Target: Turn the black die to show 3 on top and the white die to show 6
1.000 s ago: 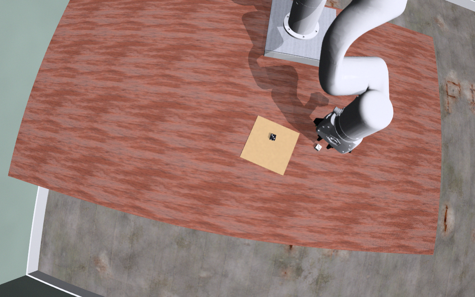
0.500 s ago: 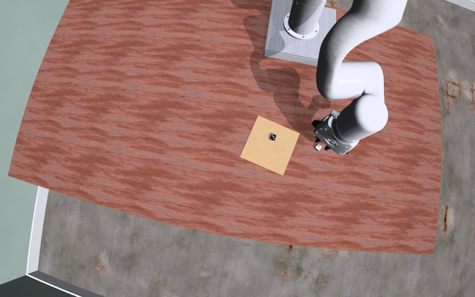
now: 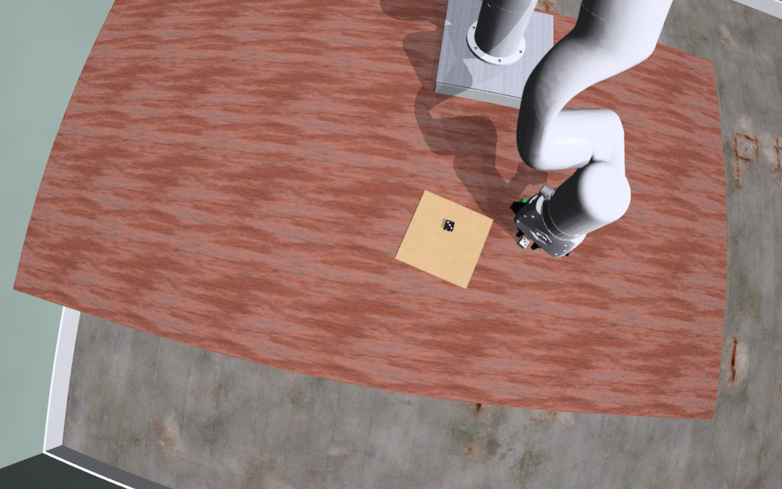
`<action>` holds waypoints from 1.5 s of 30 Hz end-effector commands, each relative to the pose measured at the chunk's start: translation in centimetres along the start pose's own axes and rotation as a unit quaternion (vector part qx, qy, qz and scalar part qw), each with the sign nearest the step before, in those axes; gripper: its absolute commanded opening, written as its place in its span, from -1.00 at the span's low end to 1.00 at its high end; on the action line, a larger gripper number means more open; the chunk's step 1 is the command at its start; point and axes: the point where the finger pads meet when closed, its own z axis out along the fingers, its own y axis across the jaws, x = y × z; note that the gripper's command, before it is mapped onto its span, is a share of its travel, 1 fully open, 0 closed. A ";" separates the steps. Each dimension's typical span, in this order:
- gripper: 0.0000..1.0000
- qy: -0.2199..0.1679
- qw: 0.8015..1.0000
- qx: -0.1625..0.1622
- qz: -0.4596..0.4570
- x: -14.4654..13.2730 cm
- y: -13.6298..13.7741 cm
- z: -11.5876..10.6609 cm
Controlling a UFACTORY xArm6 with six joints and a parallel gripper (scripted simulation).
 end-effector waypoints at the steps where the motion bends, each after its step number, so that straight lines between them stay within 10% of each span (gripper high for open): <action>1: -0.38 -0.001 1.000 -0.001 0.000 -0.1 0.1 0.2; 45: -0.38 -0.001 1.000 -0.001 0.000 -0.1 0.2 0.7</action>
